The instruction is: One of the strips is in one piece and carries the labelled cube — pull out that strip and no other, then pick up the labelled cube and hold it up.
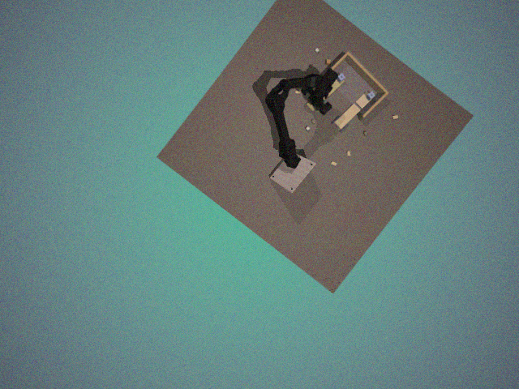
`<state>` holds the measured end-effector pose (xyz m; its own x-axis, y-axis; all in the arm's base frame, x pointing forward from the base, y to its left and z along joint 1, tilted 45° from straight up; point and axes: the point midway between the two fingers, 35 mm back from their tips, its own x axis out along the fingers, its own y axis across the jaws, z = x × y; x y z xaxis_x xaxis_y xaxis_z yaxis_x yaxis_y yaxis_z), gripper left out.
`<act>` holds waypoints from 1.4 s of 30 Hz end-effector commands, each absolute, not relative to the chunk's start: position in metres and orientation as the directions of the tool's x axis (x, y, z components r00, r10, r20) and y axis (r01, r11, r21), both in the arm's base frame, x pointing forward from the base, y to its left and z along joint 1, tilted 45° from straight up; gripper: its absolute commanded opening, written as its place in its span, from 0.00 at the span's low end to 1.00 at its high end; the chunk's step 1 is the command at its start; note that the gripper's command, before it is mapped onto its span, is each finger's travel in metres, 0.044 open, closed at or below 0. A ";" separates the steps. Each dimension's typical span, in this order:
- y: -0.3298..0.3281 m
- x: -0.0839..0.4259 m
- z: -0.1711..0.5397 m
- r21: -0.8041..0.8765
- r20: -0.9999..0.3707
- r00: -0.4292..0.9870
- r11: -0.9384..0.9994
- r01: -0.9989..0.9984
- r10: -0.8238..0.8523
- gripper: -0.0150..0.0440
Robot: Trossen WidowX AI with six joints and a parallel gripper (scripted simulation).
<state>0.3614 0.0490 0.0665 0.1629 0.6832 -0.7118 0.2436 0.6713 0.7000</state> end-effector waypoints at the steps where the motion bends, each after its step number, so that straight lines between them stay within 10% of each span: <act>1: 0.055 0.351 0.062 0.697 -0.712 0.141 0.670 0.255 0.687 0.25; 42: 0.071 0.291 0.065 0.697 -0.712 0.139 0.669 0.257 0.688 0.25</act>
<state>0.3020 0.0659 0.0701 0.1664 0.6843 -0.7099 0.2432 0.6693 0.7021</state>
